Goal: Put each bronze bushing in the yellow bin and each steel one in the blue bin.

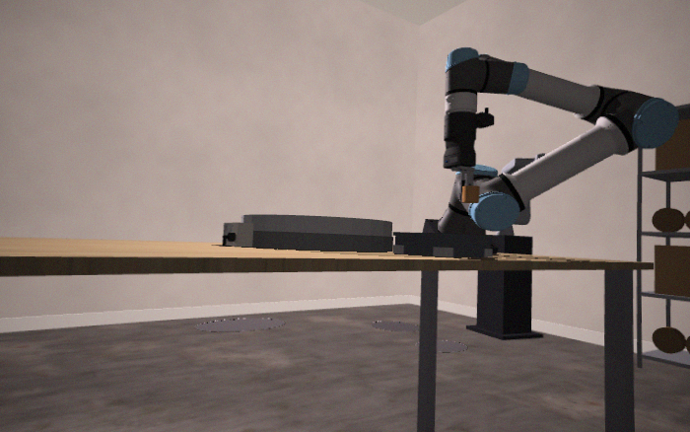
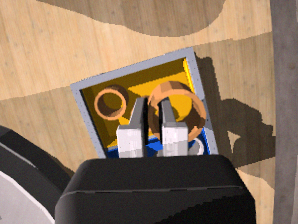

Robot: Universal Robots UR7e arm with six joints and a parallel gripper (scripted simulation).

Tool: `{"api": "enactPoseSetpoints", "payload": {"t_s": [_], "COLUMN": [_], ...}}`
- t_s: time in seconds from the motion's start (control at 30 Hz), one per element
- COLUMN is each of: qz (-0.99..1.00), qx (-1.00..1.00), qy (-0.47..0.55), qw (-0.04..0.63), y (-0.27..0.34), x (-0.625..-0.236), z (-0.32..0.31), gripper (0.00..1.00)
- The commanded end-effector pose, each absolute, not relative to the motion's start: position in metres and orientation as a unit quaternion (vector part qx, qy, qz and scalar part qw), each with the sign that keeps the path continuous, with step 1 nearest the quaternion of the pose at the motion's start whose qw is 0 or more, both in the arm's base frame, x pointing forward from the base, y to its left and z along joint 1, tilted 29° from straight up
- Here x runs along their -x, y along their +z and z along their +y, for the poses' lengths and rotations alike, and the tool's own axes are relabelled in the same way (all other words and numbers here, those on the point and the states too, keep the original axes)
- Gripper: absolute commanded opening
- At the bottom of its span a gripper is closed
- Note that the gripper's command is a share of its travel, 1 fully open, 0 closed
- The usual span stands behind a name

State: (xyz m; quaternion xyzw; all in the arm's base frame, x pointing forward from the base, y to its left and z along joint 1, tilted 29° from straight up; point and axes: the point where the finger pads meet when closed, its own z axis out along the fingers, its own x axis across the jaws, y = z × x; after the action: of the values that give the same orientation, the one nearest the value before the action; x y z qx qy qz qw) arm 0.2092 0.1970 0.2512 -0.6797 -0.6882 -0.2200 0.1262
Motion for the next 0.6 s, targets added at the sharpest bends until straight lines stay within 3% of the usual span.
{"api": "enactPoseSetpoints", "payload": {"t_s": [0.0, 0.57], "qz": [-0.688, -0.688], "qx": [0.682, 0.682], "qy": [-0.216, -0.217], "qw": [0.123, 0.125], "y": [0.254, 0.243], "x": [-0.211, -0.211], "z": [0.197, 0.202], "gripper": [0.00, 0.00]}}
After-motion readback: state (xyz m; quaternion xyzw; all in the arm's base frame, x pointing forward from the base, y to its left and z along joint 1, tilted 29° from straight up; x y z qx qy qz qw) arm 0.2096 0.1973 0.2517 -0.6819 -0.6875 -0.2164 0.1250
